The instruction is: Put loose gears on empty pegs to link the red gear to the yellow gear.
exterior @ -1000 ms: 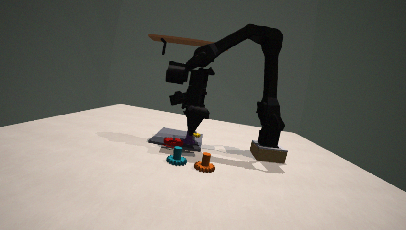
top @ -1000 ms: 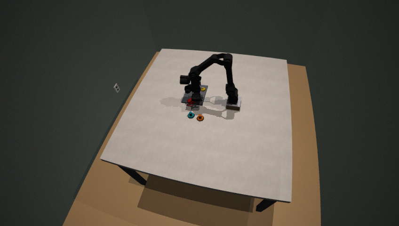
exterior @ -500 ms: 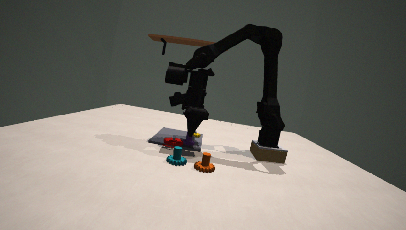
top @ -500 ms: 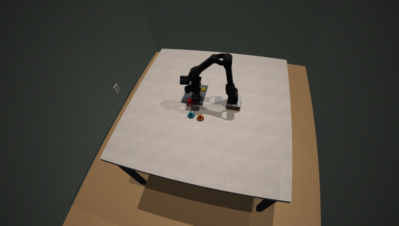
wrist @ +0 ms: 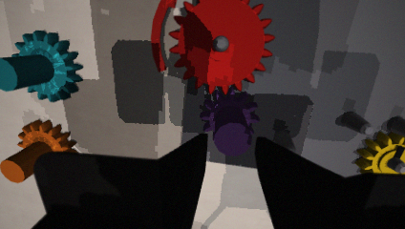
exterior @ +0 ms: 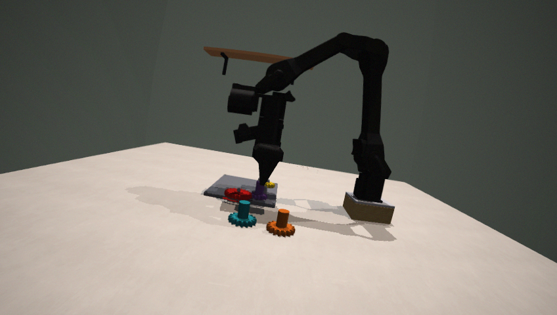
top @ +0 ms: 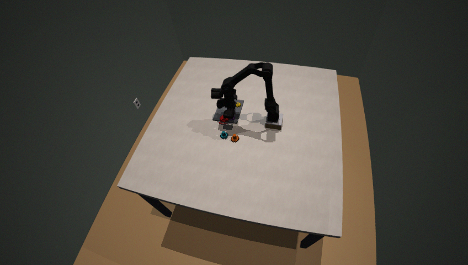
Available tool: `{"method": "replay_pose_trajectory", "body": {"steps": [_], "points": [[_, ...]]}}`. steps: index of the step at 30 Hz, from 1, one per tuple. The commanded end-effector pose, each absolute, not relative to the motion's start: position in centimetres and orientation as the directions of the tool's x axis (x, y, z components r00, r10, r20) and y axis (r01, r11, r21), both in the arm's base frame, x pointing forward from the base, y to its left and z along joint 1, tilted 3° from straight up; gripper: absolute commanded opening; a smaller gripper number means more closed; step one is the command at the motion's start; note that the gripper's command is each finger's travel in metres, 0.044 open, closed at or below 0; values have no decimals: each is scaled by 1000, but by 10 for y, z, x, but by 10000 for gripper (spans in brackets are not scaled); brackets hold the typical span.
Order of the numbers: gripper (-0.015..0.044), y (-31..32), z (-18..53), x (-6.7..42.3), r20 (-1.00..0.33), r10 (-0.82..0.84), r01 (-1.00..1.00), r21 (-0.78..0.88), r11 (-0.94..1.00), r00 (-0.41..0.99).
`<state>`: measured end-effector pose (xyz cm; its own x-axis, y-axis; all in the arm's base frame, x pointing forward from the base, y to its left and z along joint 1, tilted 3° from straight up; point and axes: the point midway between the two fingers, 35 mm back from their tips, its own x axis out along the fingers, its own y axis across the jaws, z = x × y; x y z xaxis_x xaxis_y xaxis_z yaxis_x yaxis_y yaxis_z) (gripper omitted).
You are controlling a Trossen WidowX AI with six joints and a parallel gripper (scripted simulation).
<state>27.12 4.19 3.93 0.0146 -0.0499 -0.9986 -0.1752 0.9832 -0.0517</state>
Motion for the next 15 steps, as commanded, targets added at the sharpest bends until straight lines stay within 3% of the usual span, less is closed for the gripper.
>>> {"method": "replay_pose_trajectory", "body": {"steps": [1, 7, 9, 15], "points": [[140, 43, 56, 275, -998, -48, -174, -52, 983, 28], [140, 44, 82, 273, -998, -48, -174, -52, 983, 28], [193, 50, 73, 275, -999, -47, -139, -50, 989, 24], [350, 113, 71, 283, -999, -37, 213, -32, 977, 19]]}}
